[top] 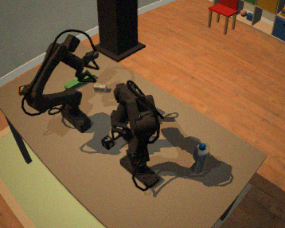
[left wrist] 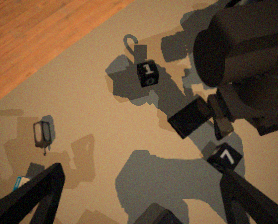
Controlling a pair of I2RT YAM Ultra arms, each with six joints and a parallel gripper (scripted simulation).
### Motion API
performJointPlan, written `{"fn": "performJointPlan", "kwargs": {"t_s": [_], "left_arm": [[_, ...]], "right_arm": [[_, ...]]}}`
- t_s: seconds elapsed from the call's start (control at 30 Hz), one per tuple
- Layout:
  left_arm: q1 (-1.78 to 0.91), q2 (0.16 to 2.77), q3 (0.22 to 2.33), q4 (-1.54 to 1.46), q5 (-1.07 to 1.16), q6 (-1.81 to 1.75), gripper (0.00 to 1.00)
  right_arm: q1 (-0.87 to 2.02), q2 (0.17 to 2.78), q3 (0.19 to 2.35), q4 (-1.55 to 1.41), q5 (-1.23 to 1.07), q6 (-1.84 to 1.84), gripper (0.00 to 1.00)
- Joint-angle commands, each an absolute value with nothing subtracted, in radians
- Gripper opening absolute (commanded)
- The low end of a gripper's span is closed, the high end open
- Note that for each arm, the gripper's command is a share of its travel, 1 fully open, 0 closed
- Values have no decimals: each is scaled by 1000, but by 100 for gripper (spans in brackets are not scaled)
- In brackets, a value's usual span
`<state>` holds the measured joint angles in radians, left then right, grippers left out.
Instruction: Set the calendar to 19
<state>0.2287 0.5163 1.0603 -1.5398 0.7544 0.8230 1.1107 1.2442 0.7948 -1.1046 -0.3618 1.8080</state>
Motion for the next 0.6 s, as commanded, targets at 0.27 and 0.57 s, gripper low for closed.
{"fn": "performJointPlan", "kwargs": {"t_s": [0.27,0.57], "left_arm": [[220,504,1060,-1556,776,822,100],[220,504,1060,-1556,776,822,100]], "right_arm": [[882,1475,1046,-1249,-384,1391,69],[608,1820,1373,-1374,-425,1038,69]]}}
